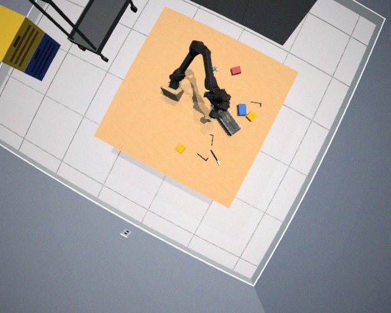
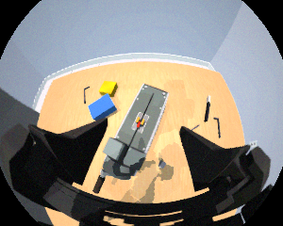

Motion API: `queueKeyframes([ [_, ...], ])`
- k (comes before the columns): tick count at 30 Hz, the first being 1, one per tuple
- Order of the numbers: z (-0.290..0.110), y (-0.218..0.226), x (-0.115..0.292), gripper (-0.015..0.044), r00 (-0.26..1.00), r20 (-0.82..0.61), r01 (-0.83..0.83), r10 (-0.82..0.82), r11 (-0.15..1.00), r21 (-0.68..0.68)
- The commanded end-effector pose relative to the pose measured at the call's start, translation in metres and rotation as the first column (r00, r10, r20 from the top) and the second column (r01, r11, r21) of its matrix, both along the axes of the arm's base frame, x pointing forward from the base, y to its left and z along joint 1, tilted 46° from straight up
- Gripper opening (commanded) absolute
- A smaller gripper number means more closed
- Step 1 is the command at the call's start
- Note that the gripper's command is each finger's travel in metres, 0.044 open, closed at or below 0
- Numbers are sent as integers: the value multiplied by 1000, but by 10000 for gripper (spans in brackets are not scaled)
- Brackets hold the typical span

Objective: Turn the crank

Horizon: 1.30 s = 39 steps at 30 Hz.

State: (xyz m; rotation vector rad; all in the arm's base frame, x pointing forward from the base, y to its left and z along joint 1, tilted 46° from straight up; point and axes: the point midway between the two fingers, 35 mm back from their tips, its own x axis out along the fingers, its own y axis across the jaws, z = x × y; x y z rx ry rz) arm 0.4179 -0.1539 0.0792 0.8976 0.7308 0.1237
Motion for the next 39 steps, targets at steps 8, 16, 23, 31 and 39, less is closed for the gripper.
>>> queueKeyframes([
  [8, 31, 29, -20, 440, 995, -84, 49, -49, 999, -3],
  [16, 53, 53, -47, 440, 981, -154, 113, -115, 993, -18],
  [23, 67, 73, -74, 440, 963, -207, 172, -176, 984, -37],
  [31, 72, 84, -92, 440, 948, -234, 209, -215, 977, -52],
  [39, 50, 107, -89, 440, 948, -235, 209, -216, 976, -52],
])
